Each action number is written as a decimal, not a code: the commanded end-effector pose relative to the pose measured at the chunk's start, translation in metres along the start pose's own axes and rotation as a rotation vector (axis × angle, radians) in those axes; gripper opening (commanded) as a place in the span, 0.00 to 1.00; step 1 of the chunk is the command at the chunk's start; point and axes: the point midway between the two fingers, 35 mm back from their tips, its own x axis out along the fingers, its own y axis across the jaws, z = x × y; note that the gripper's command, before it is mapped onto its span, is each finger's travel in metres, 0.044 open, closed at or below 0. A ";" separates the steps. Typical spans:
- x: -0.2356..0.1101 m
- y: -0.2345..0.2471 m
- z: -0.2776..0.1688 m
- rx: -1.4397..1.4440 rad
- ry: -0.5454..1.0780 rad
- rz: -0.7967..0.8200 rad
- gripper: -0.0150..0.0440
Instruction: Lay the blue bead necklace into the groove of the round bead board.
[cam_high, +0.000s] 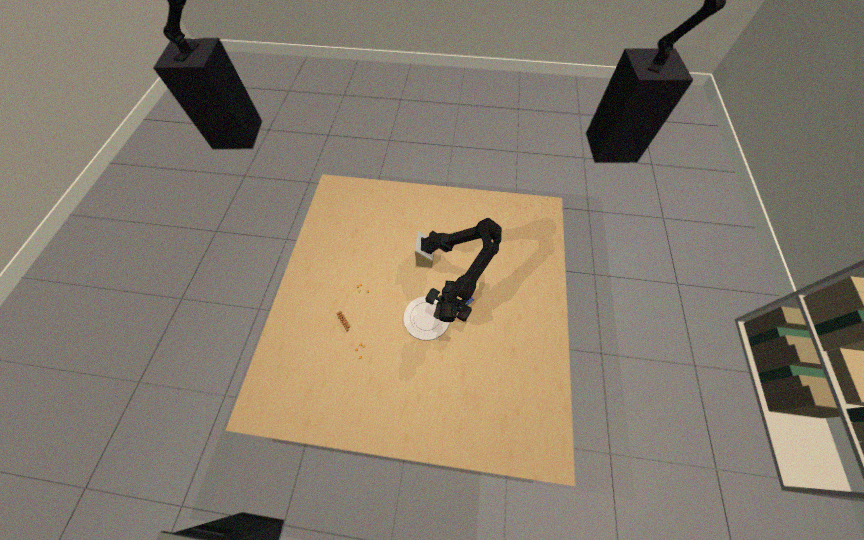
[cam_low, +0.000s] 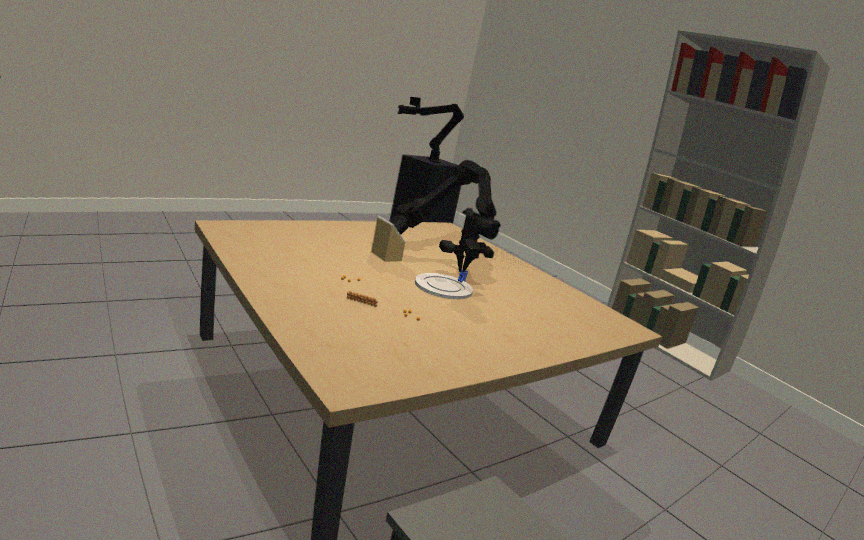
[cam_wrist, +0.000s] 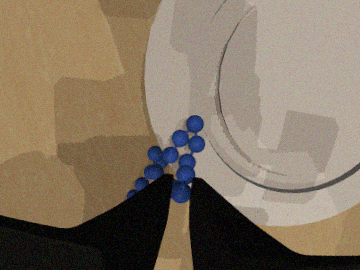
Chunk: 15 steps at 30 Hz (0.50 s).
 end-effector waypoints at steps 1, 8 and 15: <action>-0.004 -0.002 0.004 -0.004 -0.005 0.001 0.25; -0.004 -0.020 0.018 -0.004 -0.006 -0.001 0.25; -0.004 -0.038 0.031 -0.004 -0.006 -0.001 0.25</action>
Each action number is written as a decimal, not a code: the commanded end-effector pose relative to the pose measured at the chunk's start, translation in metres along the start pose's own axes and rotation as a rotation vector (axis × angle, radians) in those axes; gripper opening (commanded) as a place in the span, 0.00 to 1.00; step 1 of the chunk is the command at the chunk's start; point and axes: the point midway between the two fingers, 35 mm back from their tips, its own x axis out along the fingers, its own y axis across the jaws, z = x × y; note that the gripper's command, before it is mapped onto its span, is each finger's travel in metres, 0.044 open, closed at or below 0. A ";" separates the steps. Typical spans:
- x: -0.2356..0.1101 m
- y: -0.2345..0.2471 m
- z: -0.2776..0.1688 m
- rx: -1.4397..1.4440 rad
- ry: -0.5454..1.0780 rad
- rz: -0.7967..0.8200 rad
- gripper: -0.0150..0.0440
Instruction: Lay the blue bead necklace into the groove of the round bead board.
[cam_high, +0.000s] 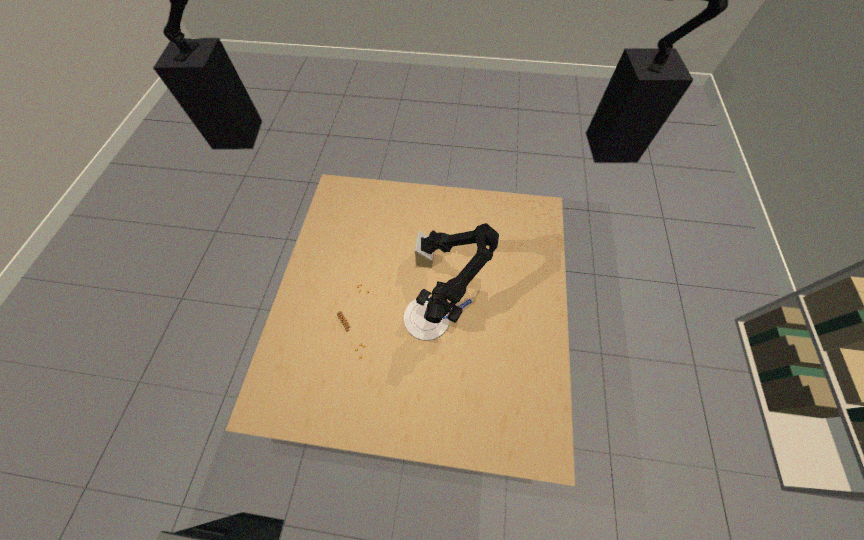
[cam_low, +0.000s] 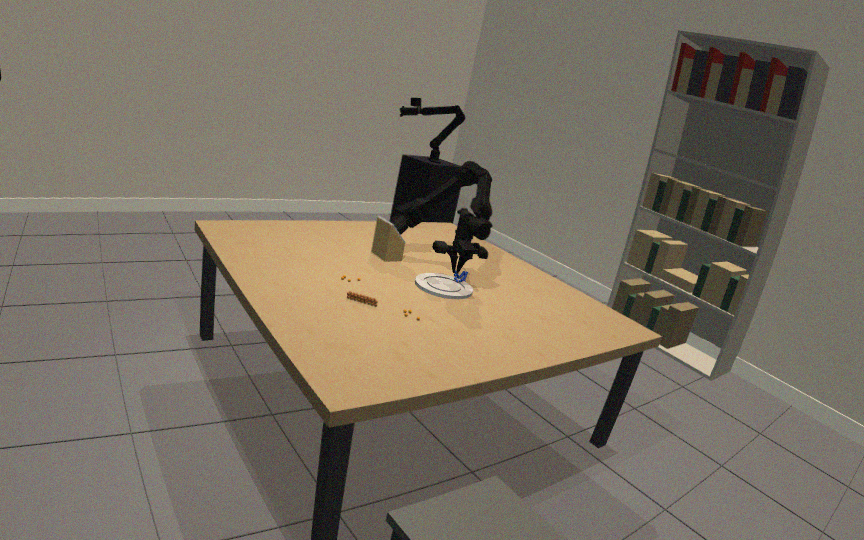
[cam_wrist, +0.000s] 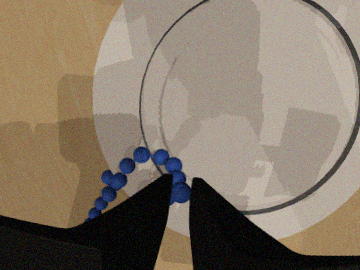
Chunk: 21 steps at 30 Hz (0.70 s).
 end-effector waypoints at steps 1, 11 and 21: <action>-0.002 -0.009 0.009 -0.004 -0.007 0.000 0.25; 0.007 -0.010 0.009 -0.004 -0.007 0.000 0.25; 0.023 -0.010 0.009 -0.004 -0.007 0.001 0.25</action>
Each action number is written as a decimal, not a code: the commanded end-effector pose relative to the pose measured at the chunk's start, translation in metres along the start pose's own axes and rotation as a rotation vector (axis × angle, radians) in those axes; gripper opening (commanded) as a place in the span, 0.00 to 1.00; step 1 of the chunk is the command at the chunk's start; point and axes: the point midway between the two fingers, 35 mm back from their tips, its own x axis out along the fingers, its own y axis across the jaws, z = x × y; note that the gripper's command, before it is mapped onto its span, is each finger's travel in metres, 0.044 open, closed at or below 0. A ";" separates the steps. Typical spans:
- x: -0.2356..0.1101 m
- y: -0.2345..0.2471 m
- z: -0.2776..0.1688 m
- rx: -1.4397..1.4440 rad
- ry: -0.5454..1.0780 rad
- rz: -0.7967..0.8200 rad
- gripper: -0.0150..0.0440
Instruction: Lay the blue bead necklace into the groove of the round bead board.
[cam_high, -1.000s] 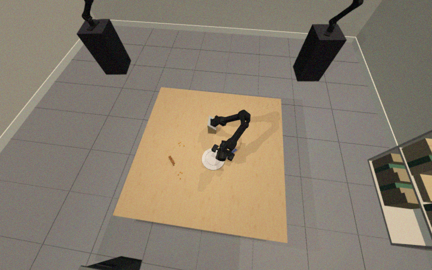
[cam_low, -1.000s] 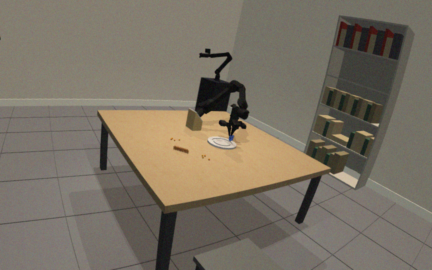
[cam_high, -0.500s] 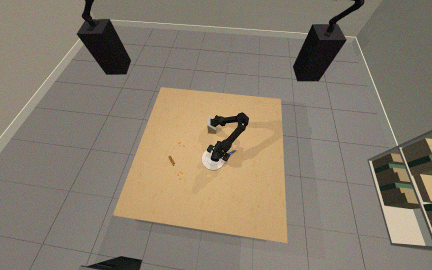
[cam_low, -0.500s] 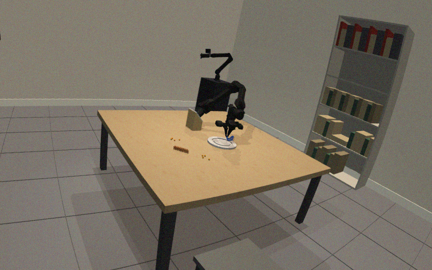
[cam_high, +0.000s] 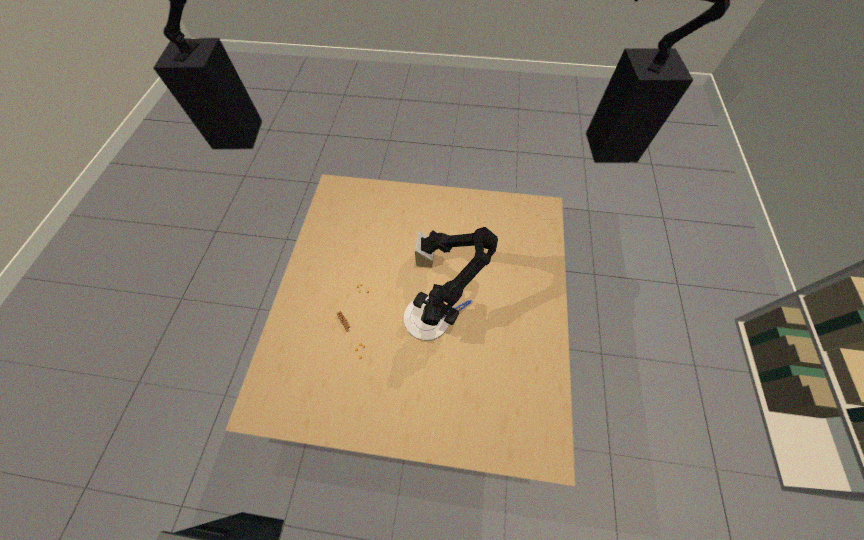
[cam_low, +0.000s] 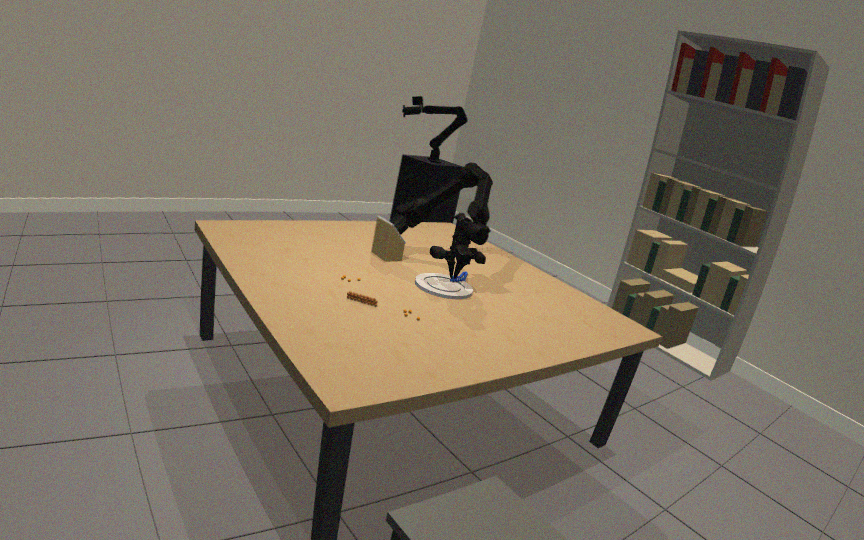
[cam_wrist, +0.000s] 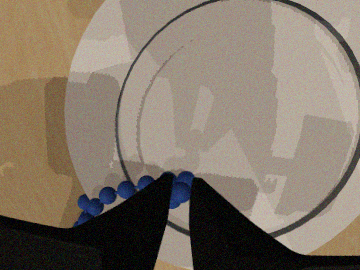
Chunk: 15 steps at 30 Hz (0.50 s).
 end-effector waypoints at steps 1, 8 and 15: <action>0.008 -0.001 -0.002 0.006 0.005 0.000 0.25; 0.010 -0.001 -0.002 0.006 0.005 0.000 0.25; 0.007 0.000 0.001 0.001 -0.003 0.004 0.39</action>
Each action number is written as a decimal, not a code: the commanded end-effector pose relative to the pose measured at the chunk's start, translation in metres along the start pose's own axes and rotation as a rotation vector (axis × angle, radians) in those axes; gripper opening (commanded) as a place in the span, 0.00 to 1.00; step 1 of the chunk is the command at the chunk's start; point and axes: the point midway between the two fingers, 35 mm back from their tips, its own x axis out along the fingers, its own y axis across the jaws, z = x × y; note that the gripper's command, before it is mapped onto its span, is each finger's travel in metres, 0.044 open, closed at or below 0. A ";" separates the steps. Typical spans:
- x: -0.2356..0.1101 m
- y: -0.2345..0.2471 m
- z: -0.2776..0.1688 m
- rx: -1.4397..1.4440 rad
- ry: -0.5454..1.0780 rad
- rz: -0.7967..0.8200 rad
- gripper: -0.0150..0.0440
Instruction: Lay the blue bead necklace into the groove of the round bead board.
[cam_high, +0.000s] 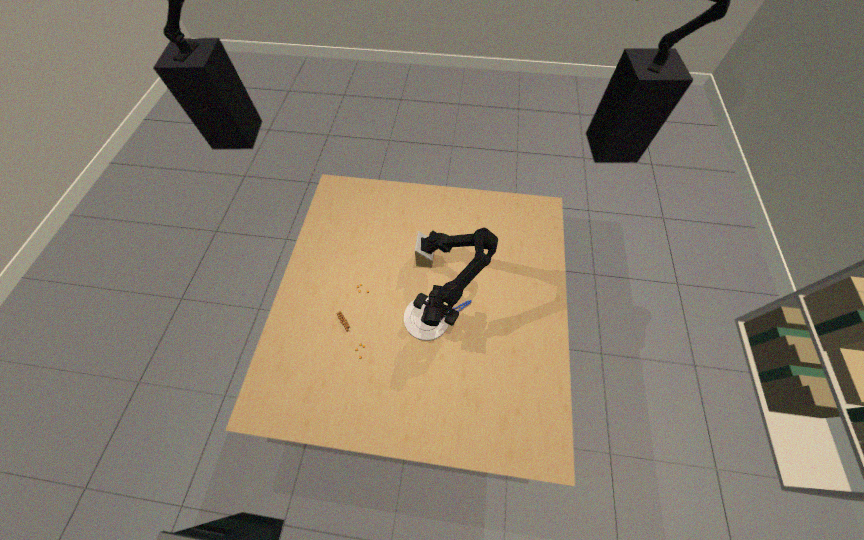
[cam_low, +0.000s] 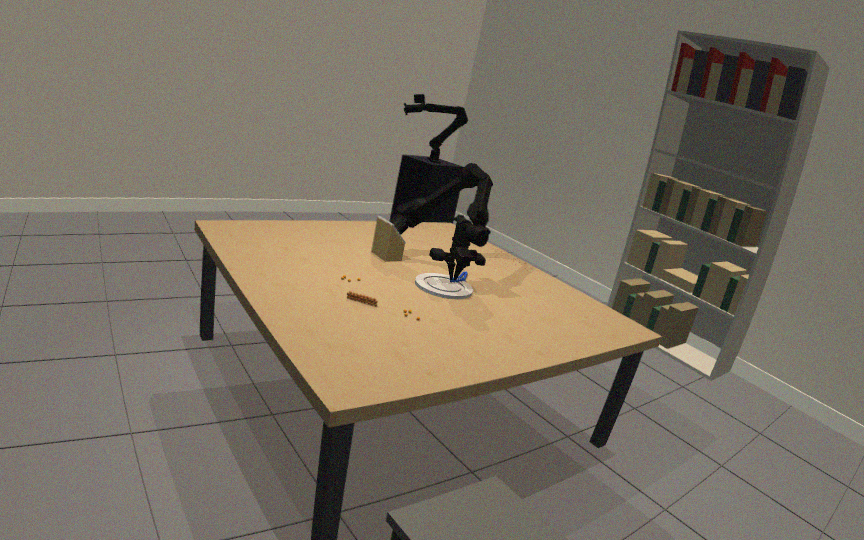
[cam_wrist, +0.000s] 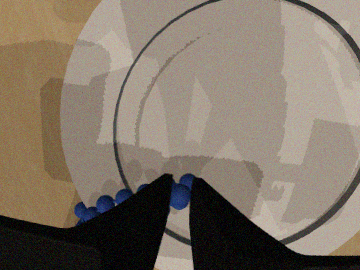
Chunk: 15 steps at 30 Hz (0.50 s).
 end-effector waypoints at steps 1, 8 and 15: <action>0.000 0.000 0.000 0.000 0.000 0.000 0.43; 0.000 0.000 0.000 0.000 0.000 0.000 0.74; -0.014 -0.001 -0.001 0.002 0.004 -0.003 1.00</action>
